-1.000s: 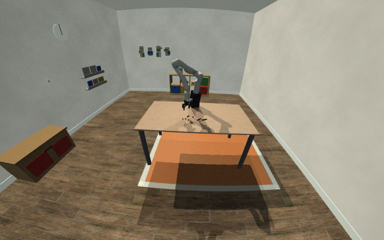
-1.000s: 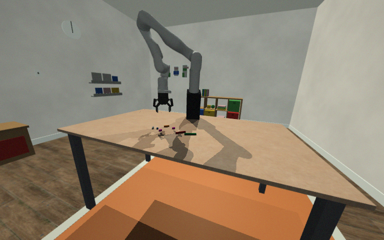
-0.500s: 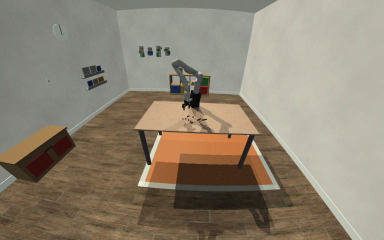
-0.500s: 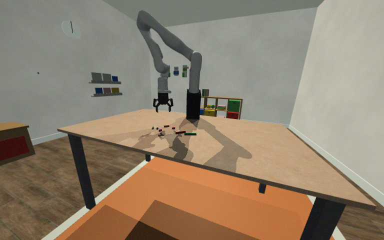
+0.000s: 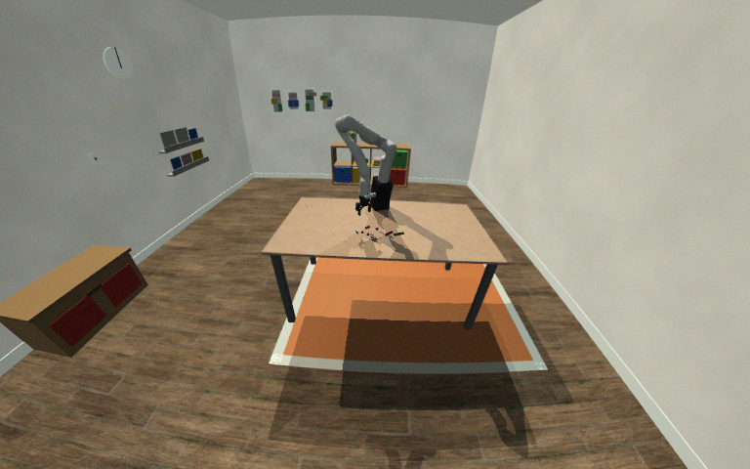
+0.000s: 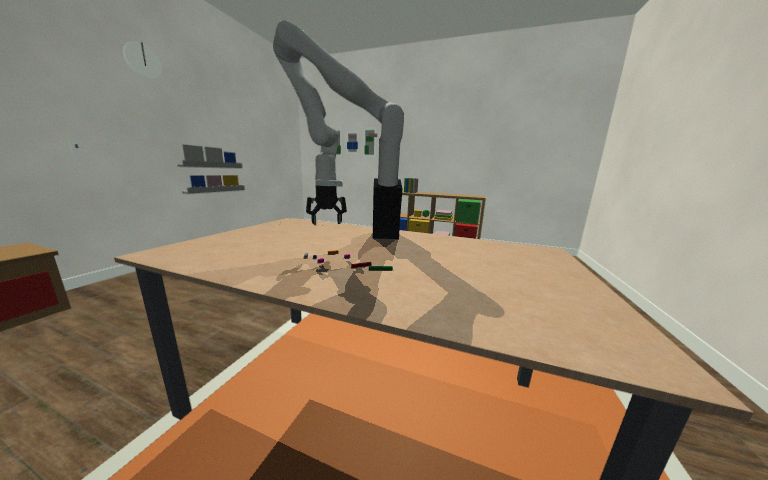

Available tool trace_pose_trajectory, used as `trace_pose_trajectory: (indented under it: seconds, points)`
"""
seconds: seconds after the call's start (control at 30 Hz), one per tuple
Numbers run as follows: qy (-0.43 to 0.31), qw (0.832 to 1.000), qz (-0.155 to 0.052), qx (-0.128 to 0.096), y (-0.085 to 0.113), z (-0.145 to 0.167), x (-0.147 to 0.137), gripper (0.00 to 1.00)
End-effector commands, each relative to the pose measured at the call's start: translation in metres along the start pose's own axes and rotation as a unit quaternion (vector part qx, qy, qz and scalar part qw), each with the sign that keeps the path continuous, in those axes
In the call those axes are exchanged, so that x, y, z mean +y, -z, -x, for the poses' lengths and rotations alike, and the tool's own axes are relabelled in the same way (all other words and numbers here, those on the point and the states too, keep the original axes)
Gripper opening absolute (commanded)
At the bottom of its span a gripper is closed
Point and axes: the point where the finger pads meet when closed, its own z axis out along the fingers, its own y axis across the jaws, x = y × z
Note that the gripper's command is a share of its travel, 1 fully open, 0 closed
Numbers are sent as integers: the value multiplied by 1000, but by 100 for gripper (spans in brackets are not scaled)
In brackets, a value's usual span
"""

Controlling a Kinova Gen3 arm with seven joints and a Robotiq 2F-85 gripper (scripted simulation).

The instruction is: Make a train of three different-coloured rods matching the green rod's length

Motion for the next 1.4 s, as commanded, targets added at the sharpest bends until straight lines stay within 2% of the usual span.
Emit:
trace_pose_trajectory:
  seconds: [0.0,0.3,0.57,0.63,0.7,1.07,1.37]
  points:
    - [0,1000,1,0,0,0,0,100]
    - [0,1000,1,0,-1,-4,0,100]
    - [2,1000,3,1,-20,-70,-27,100]
    - [2,1000,3,1,-20,-70,-27,100]
    - [2,1000,3,1,-27,-95,-42,100]
    - [0,1000,1,0,-39,-162,-104,100]
    - [0,1000,1,0,-40,-169,-113,100]
